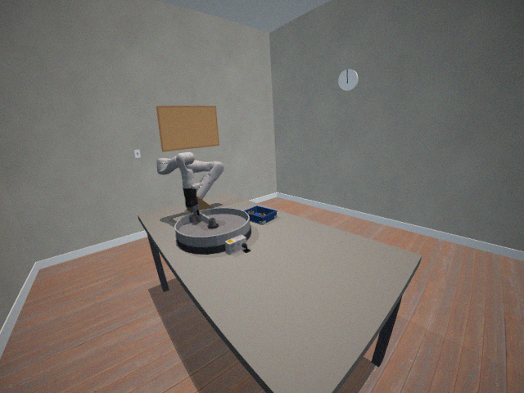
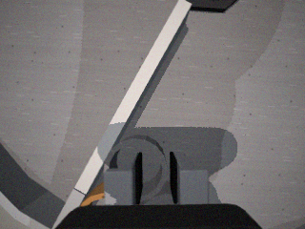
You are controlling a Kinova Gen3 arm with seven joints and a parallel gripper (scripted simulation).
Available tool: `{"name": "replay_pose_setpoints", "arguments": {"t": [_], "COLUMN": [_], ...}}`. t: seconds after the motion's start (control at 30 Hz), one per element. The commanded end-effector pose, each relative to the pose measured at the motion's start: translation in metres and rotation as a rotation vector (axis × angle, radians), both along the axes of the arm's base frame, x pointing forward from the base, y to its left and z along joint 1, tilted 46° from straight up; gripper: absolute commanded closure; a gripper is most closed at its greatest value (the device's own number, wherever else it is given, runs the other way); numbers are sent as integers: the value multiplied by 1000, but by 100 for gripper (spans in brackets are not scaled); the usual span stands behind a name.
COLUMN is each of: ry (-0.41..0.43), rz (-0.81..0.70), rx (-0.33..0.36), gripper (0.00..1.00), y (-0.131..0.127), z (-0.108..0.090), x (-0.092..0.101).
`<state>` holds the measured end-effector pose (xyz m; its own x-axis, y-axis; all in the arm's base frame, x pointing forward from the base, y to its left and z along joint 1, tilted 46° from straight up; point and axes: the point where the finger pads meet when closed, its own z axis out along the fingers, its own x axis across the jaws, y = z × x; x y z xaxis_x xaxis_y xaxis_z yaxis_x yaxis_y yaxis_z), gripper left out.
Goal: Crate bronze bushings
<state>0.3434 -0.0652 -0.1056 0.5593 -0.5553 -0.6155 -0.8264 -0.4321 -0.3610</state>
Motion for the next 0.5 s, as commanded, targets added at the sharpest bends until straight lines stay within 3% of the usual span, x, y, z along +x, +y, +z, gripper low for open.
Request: {"name": "replay_pose_setpoints", "arguments": {"t": [0.0, 0.47], "ry": [-1, -1], "rz": [-1, -1], "rx": [-1, -1], "gripper": [55, 55], "y": [-1, 4], "z": [0, -4], "x": [0, 0]}}
